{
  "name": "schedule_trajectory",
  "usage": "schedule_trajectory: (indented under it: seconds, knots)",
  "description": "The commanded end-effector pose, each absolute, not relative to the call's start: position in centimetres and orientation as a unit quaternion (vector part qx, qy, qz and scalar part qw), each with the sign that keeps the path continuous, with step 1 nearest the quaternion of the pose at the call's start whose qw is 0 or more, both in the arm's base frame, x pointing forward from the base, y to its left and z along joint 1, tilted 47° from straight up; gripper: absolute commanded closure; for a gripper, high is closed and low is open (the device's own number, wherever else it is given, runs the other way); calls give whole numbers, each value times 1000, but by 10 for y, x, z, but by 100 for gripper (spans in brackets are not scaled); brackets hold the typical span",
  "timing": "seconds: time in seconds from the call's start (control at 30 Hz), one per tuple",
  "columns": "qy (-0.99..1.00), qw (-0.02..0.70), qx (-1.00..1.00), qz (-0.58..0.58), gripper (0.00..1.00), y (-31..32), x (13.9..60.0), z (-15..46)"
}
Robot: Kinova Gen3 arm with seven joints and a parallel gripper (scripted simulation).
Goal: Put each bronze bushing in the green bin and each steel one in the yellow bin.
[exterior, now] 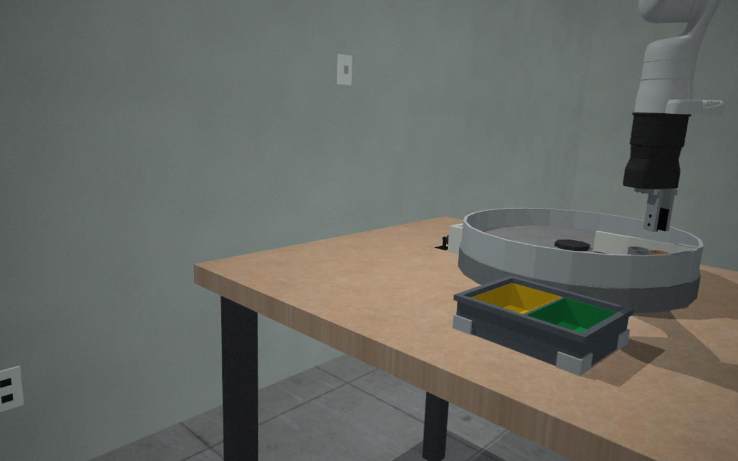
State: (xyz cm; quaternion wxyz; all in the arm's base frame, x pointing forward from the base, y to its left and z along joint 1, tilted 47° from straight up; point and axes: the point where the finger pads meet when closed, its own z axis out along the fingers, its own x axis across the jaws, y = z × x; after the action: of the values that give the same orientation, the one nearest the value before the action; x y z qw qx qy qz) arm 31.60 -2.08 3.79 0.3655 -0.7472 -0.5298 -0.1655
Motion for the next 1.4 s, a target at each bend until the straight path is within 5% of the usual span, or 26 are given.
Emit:
schedule_trajectory:
  seconds: [0.0, 1.37]
  knots:
    - [-530, 365, -748, -166, 60, -21, 316, 38]
    - [-530, 365, -748, -166, 60, -9, 314, 26]
